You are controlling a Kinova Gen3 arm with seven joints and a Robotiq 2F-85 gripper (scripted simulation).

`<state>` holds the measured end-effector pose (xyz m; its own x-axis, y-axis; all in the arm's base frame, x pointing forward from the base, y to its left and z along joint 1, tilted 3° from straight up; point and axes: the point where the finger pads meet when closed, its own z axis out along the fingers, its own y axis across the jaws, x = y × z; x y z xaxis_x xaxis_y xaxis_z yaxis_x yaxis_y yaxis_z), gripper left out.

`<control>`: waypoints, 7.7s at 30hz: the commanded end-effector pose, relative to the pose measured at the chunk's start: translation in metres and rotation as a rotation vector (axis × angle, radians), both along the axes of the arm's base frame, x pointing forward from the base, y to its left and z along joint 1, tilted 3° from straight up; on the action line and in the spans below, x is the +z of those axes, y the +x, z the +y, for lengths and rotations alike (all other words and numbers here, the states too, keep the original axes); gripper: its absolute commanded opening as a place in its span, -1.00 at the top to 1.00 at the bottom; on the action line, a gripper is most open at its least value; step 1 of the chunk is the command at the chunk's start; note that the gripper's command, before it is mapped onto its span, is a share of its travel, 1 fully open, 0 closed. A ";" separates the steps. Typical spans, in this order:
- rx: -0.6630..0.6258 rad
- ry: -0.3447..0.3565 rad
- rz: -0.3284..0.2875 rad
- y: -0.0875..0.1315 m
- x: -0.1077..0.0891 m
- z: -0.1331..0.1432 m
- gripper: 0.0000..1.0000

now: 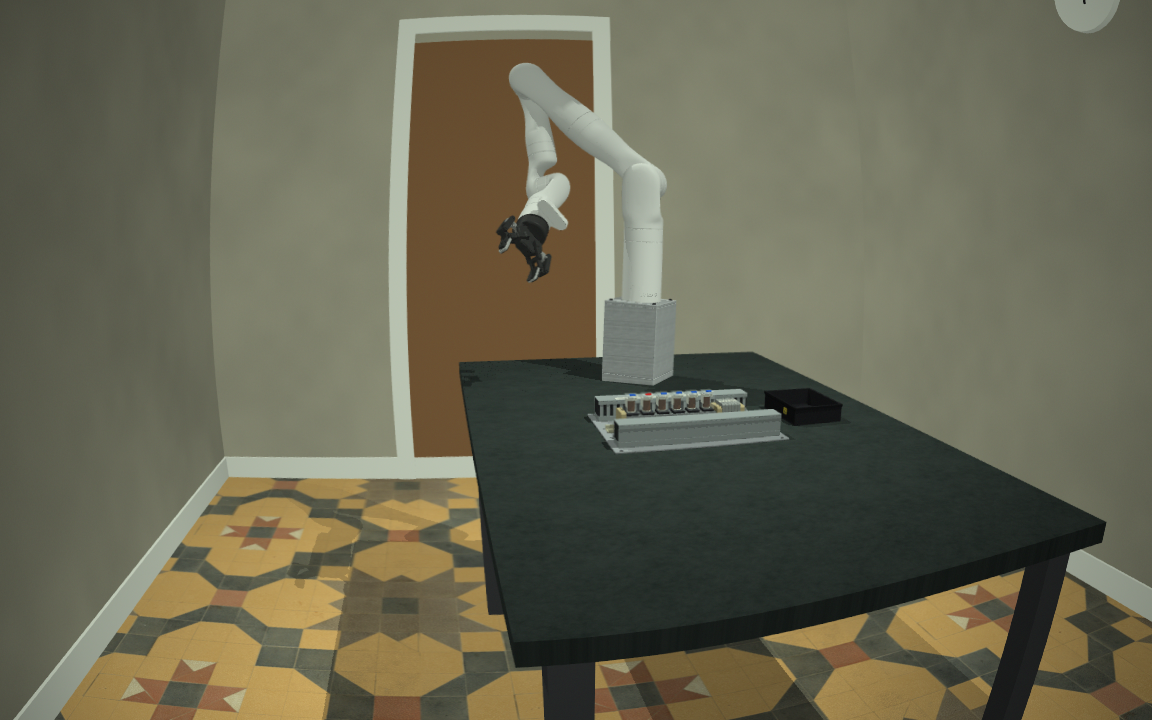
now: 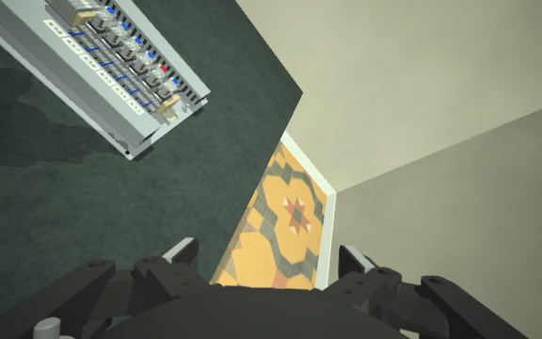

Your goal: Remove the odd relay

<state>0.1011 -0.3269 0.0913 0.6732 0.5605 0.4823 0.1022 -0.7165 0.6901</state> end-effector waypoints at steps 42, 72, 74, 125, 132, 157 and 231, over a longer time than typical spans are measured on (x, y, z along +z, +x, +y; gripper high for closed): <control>0.000 -0.001 0.000 0.000 0.000 0.000 -0.22; 0.000 -0.001 0.000 0.000 0.000 0.000 -0.22; 0.000 -0.001 0.000 0.000 0.000 0.000 -0.22; 0.039 0.013 0.102 -0.001 -0.028 -0.010 -0.22; 0.055 0.018 0.143 -0.001 -0.038 -0.015 -0.22; 0.121 0.033 0.303 0.000 -0.076 -0.032 -0.22; 0.434 0.035 0.879 0.100 -0.150 -0.073 -0.22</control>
<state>0.1831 -0.4027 -0.0594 0.5718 0.8180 -0.0626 0.8068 -0.5469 0.2235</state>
